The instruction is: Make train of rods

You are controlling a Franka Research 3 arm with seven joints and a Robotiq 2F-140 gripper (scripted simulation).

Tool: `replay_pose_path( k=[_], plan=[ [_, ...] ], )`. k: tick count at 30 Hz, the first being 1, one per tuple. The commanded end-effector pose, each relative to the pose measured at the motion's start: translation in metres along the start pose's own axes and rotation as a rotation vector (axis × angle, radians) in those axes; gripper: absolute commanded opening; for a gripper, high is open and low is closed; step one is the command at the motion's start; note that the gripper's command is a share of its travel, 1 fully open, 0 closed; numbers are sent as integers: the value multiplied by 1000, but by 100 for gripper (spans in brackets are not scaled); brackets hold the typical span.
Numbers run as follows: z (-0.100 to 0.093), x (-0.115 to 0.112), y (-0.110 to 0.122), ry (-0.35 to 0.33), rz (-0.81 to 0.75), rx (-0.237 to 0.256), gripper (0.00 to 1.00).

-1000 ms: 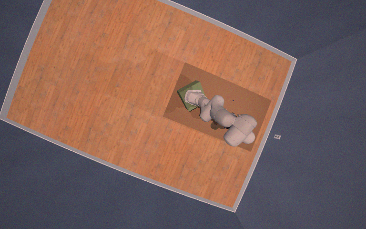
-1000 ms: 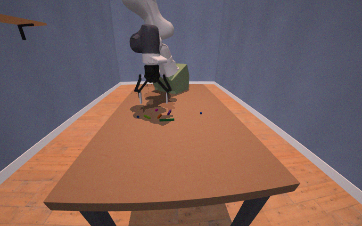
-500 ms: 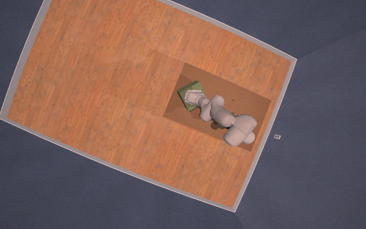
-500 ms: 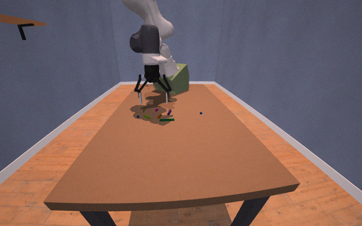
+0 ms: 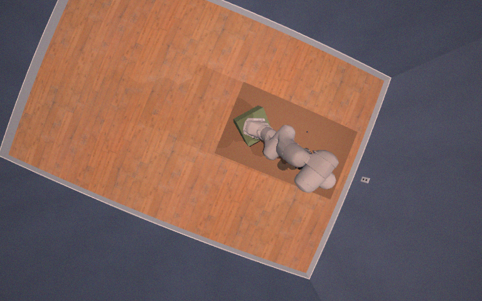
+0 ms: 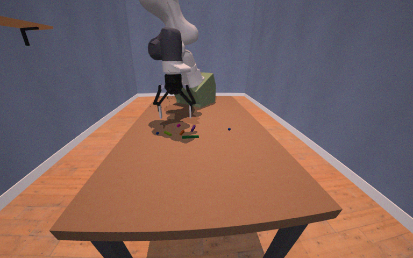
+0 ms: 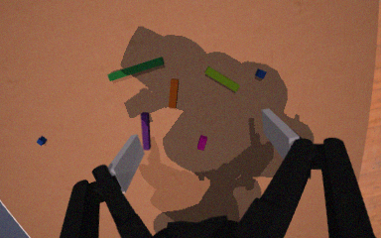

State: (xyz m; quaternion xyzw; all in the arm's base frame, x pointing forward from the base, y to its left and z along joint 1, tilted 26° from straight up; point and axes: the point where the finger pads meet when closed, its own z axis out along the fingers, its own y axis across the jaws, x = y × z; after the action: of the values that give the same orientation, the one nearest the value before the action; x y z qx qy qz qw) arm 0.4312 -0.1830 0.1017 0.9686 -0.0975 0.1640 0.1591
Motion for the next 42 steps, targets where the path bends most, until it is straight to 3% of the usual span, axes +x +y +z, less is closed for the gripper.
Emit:
replay_pose_path(
  k=[1,11,15,42],
  plan=[
    [0,0,0,-2,-2,-1,100],
    [0,0,0,-2,-5,-1,100],
    [1,-5,-5,-3,-190,-2,100],
    [2,-18,-19,-4,-701,-2,100]
  ],
)
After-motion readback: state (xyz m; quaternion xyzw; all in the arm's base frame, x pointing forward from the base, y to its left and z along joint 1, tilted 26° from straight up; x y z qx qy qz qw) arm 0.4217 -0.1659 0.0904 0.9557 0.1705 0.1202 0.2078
